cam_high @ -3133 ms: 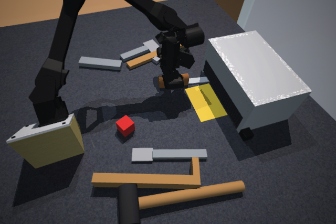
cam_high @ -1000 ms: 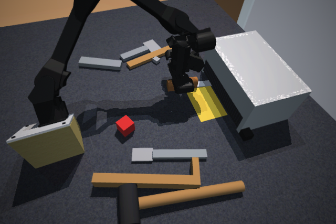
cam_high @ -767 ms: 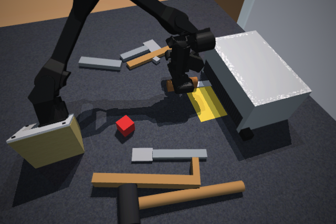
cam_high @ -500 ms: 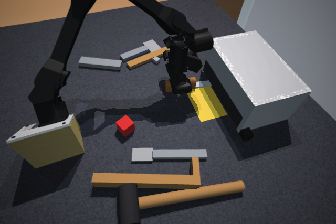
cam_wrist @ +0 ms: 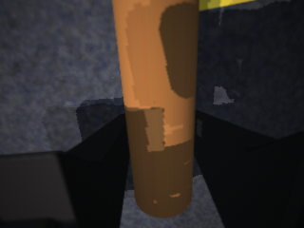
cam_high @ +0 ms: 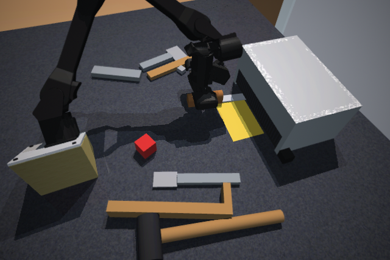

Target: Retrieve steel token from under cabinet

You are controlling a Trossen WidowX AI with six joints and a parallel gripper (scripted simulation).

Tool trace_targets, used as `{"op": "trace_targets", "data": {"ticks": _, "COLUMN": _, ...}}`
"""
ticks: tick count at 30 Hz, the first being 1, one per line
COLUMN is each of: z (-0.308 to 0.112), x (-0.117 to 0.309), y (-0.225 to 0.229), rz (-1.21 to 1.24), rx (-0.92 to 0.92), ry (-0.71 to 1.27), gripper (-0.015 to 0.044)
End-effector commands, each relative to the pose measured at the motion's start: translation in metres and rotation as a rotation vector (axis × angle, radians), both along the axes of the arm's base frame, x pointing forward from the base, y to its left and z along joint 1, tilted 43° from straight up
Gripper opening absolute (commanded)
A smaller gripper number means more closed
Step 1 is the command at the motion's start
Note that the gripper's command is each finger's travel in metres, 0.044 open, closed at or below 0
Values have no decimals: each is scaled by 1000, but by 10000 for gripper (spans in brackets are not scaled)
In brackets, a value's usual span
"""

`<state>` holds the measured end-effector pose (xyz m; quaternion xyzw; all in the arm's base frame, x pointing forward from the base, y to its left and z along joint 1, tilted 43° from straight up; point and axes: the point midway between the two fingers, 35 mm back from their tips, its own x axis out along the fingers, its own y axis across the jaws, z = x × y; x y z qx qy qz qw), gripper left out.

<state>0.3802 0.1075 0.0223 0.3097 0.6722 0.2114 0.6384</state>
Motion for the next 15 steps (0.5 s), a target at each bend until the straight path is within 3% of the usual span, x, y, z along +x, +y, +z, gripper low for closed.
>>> {"op": "trace_targets", "data": {"ticks": 1, "z": 0, "x": -6, "y": 1, "rz": -1, "rx": -2, "ry": 6, "gripper": 0}}
{"op": "trace_targets", "data": {"ticks": 15, "z": 1, "x": -20, "y": 3, "rz": -1, "rx": -2, "ry": 7, "gripper": 0}}
